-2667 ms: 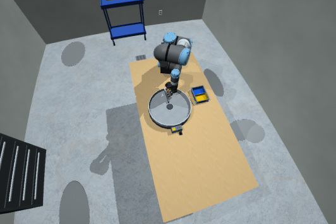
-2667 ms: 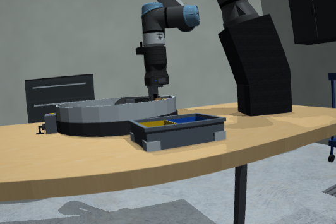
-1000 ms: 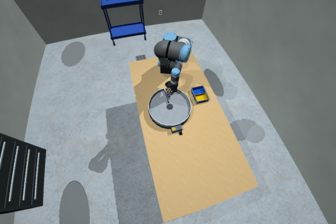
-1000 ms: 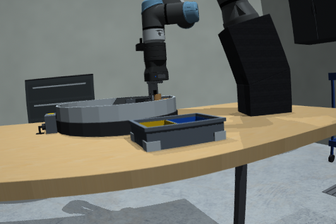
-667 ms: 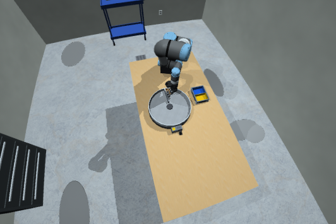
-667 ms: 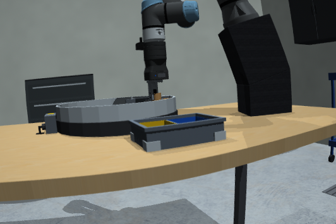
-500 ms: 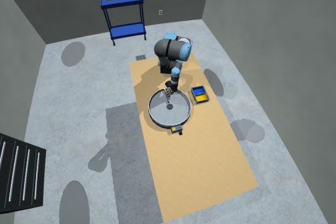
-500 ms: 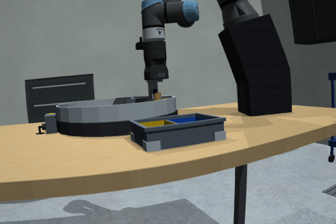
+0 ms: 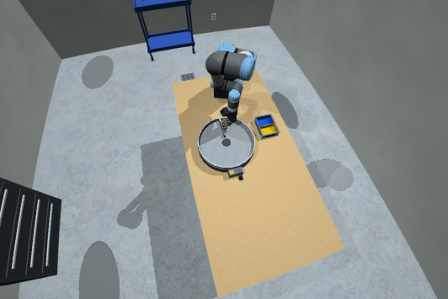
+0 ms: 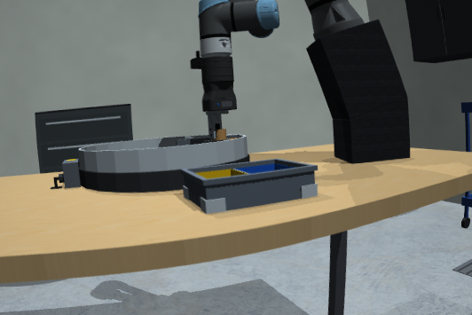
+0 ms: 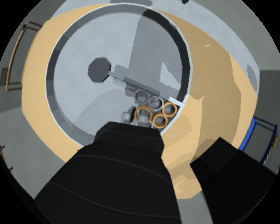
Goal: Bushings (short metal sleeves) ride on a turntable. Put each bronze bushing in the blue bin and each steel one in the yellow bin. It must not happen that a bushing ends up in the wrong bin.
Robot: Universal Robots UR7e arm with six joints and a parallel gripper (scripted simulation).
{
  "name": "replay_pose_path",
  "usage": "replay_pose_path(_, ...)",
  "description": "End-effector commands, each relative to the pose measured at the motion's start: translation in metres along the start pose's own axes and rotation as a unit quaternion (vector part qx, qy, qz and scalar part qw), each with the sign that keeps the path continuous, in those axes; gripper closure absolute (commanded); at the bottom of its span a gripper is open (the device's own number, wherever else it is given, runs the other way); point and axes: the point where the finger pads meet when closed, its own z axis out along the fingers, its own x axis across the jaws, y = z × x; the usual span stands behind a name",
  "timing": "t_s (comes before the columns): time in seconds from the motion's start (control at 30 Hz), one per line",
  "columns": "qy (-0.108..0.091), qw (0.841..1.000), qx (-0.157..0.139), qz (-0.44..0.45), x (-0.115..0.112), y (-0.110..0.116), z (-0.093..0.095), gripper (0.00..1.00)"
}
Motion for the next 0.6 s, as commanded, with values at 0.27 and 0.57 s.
replay_pose_path(0.27,0.000,1.000,0.000,0.000,0.000,0.000,-0.004,1.00)
replay_pose_path(0.57,0.000,1.000,0.000,0.000,0.000,0.000,-0.031,1.00)
